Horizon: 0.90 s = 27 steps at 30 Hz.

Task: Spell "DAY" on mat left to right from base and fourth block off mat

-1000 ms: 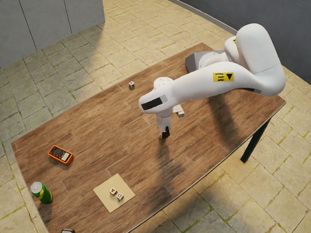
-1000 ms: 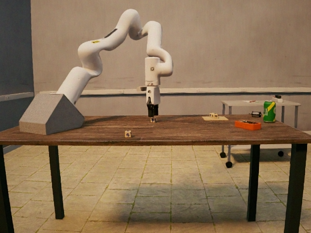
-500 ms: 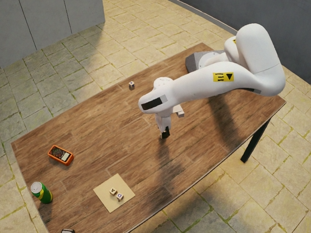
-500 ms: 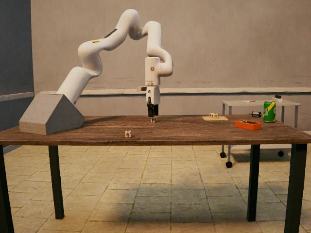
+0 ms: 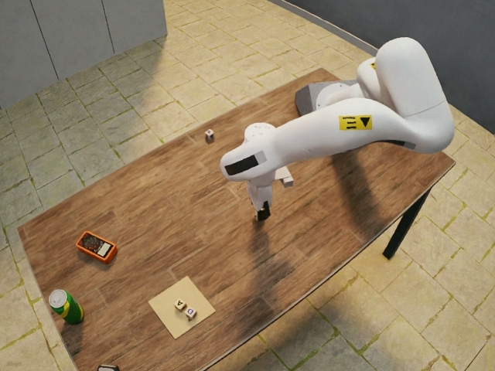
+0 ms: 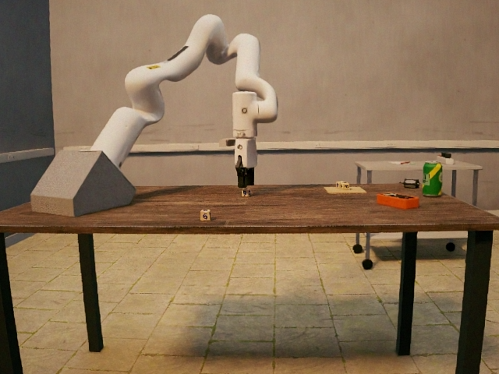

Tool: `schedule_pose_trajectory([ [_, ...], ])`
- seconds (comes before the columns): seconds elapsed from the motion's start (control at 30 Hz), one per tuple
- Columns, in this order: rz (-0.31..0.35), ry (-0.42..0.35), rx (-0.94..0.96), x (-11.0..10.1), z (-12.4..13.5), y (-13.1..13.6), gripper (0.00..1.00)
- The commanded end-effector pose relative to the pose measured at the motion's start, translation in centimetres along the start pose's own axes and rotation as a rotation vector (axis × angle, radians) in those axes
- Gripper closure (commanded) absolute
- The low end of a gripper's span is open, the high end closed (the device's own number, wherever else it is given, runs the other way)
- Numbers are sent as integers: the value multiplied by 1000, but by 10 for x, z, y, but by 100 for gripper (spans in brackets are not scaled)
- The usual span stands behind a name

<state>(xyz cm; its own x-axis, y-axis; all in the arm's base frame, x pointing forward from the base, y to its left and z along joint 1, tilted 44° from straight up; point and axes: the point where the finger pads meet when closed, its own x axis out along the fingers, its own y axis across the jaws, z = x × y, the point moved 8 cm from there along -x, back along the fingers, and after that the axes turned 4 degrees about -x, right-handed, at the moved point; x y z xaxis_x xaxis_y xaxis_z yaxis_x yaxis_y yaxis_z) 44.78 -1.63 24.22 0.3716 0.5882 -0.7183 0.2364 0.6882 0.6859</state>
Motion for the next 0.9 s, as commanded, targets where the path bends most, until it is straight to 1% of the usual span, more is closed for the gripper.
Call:
schedule_pose_trajectory([
  [0.0, 0, -1, 0, 0, 0, 0, 36],
  [0.5, 0, -1, 0, 1, 0, 0, 36],
  [0.87, 0, -1, 0, 19, 1, 0, 36],
])
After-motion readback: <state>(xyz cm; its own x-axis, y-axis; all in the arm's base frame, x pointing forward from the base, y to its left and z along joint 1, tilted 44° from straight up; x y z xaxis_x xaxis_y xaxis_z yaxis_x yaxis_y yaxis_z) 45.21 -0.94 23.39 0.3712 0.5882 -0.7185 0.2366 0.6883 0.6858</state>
